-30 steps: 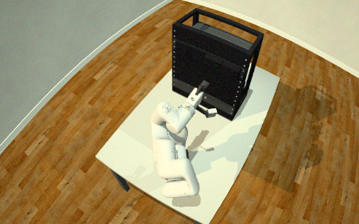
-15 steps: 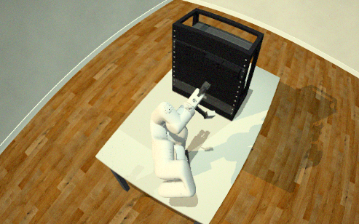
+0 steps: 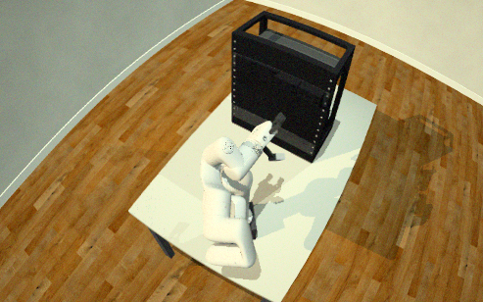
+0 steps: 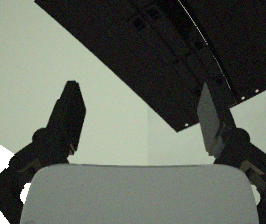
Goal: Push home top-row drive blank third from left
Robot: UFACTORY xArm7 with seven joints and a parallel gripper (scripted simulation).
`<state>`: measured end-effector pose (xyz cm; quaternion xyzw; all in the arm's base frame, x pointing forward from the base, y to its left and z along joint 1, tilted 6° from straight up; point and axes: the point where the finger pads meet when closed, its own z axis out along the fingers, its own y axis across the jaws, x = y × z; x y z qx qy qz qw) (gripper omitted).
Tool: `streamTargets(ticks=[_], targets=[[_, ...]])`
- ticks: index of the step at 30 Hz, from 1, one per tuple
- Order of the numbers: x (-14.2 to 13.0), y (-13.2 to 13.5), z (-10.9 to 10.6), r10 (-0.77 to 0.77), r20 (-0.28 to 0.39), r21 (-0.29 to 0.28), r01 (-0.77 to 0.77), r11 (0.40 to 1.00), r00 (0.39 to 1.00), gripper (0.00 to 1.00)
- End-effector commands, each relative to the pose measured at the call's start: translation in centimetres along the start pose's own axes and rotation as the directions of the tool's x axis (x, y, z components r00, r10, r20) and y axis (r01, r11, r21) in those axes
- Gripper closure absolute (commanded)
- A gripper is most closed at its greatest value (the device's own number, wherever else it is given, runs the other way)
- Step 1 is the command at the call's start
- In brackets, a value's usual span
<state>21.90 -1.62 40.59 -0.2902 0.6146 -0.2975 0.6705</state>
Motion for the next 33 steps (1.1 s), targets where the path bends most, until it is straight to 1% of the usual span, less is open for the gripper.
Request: streamTargets(ticks=[1, 2, 3, 7, 8, 10, 12, 16, 17, 20, 21, 23, 24, 27, 29, 32, 33], targets=[[-0.06, -0.05, -0.04, 0.144, -0.002, 0.005, -0.144, 0.990, 0.990, 0.00], [-0.06, -0.05, -0.05, 0.176, -0.002, 0.005, -0.176, 0.984, 0.984, 0.00], [-0.06, -0.05, -0.05, 0.176, -0.002, 0.005, -0.176, 0.984, 0.984, 0.00], [-0.05, -0.05, -0.07, 0.304, -0.001, 0.005, -0.304, 0.953, 0.953, 0.00], [-0.05, -0.05, -0.07, 0.304, -0.001, 0.005, -0.304, 0.953, 0.953, 0.00], [-0.05, -0.05, -0.08, 0.369, -0.001, 0.005, -0.369, 0.929, 0.929, 0.00], [-0.05, -0.05, -0.08, 0.369, -0.001, 0.005, -0.369, 0.929, 0.929, 0.00], [-0.05, -0.05, -0.11, 0.496, 0.000, 0.005, -0.496, 0.868, 0.868, 0.00], [-0.05, -0.05, -0.11, 0.496, 0.000, 0.005, -0.496, 0.868, 0.868, 0.00], [-0.05, -0.05, -0.12, 0.587, 0.000, 0.005, -0.587, 0.810, 0.810, 0.00], [-0.05, -0.05, -0.12, 0.587, 0.000, 0.005, -0.587, 0.810, 0.810, 0.00], [-0.05, -0.05, -0.14, 0.645, 0.000, 0.005, -0.645, 0.764, 0.764, 0.00], [-0.05, -0.05, -0.14, 0.645, 0.000, 0.005, -0.645, 0.764, 0.764, 0.00], [-0.04, -0.05, -0.16, 0.726, 0.001, 0.005, -0.726, 0.688, 0.688, 0.00], [-0.04, -0.05, -0.16, 0.726, 0.001, 0.005, -0.726, 0.688, 0.688, 0.00], [-0.04, -0.05, -0.17, 0.798, 0.001, 0.005, -0.798, 0.603, 0.603, 0.00], [-0.04, -0.05, -0.17, 0.798, 0.001, 0.005, -0.798, 0.603, 0.603, 0.00]])
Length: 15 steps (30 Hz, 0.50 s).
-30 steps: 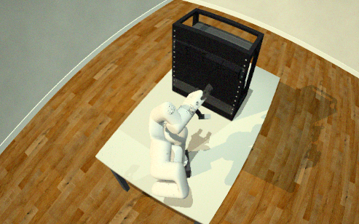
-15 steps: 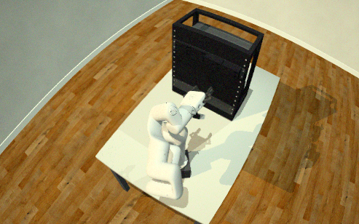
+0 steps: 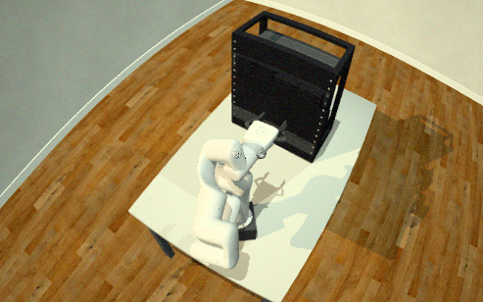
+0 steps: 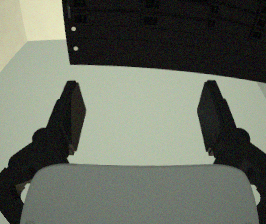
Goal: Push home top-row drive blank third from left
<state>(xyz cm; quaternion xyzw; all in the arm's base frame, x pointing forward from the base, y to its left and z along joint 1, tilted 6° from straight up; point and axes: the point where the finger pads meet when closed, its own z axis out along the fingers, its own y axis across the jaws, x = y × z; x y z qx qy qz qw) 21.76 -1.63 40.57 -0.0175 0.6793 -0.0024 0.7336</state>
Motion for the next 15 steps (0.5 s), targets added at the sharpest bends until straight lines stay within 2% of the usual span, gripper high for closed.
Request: streamTargets(ticks=[1, 7, 10, 13, 15], targets=[[-0.08, 0.00, -0.04, 0.131, 0.001, 0.004, -0.131, 0.991, 0.991, 0.00], [-0.08, 0.00, -0.06, 0.276, 0.002, 0.004, -0.276, 0.961, 0.961, 0.00], [-0.08, 0.00, -0.08, 0.380, 0.002, 0.004, -0.380, 0.925, 0.925, 0.00], [-0.08, 0.00, -0.08, 0.380, 0.002, 0.004, -0.380, 0.925, 0.925, 0.00], [-0.08, 0.01, -0.09, 0.447, 0.003, 0.003, -0.447, 0.895, 0.895, 0.00]])
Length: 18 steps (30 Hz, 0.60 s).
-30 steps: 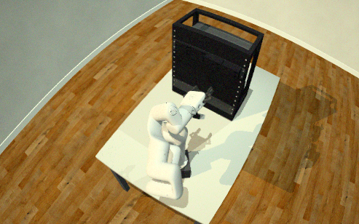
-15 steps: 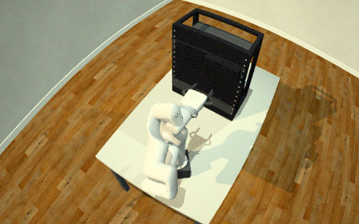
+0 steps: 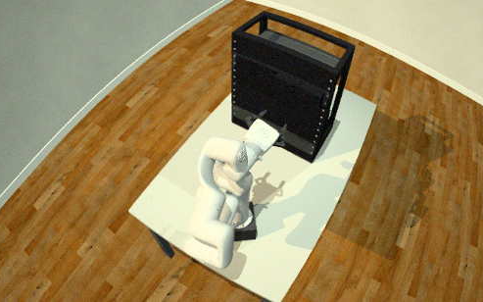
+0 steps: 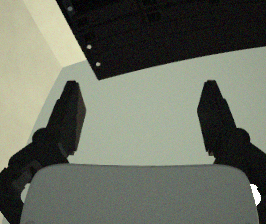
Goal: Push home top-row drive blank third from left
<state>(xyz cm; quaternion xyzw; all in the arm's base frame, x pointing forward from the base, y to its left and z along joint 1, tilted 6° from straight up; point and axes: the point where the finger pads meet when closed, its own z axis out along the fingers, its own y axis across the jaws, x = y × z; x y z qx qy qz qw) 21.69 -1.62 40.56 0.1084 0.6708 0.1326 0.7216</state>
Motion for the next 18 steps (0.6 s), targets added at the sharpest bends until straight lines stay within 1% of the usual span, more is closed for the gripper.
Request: streamTargets(ticks=[1, 3, 4, 7, 8, 12, 15, 18], targets=[[-0.07, 0.03, -0.04, 0.128, 0.002, 0.002, -0.128, 0.992, 0.992, 0.00], [-0.07, 0.03, -0.05, 0.198, 0.002, 0.002, -0.198, 0.980, 0.980, 0.00], [-0.07, 0.03, -0.05, 0.198, 0.002, 0.002, -0.198, 0.980, 0.980, 0.00], [-0.07, 0.03, -0.07, 0.299, 0.003, 0.002, -0.299, 0.954, 0.954, 0.00], [-0.07, 0.03, -0.07, 0.299, 0.003, 0.002, -0.299, 0.954, 0.954, 0.00], [-0.08, 0.04, -0.09, 0.424, 0.003, 0.002, -0.424, 0.906, 0.906, 0.00], [-0.08, 0.04, -0.09, 0.424, 0.003, 0.002, -0.424, 0.906, 0.906, 0.00], [-0.08, 0.04, -0.11, 0.508, 0.003, 0.001, -0.508, 0.861, 0.861, 0.00]])
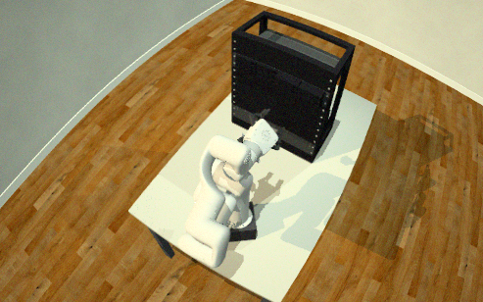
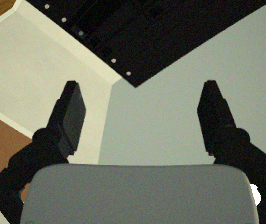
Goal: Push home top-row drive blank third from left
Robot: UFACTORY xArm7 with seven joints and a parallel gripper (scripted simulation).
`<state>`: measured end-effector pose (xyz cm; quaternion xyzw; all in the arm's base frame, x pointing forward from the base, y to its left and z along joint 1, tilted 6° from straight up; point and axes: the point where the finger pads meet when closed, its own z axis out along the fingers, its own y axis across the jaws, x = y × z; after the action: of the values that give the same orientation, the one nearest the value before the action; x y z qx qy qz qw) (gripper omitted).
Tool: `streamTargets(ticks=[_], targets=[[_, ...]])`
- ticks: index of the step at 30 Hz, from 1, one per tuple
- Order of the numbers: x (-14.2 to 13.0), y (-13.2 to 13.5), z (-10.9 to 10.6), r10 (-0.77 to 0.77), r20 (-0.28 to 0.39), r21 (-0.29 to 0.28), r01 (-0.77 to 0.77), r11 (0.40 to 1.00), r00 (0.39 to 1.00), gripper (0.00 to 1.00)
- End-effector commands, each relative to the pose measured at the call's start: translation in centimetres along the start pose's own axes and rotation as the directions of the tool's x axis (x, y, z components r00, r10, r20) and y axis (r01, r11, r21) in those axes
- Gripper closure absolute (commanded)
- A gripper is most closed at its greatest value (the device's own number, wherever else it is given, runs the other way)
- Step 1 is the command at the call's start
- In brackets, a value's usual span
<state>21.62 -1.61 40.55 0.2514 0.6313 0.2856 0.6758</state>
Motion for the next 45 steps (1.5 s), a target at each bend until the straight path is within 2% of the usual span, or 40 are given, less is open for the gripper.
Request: streamTargets(ticks=[1, 12, 14, 24, 29, 45], targets=[[-0.07, 0.06, -0.04, 0.127, 0.003, 0.001, -0.127, 0.992, 0.992, 0.00], [-0.07, 0.07, -0.09, 0.417, 0.003, 0.000, -0.417, 0.909, 0.909, 0.00], [-0.07, 0.07, -0.09, 0.417, 0.003, 0.000, -0.417, 0.909, 0.909, 0.00], [-0.07, 0.08, -0.13, 0.594, 0.003, -0.001, -0.594, 0.804, 0.804, 0.00], [-0.07, 0.08, -0.14, 0.653, 0.003, -0.002, -0.653, 0.757, 0.757, 0.00], [-0.07, 0.09, -0.16, 0.740, 0.002, -0.002, -0.740, 0.672, 0.672, 0.00]])
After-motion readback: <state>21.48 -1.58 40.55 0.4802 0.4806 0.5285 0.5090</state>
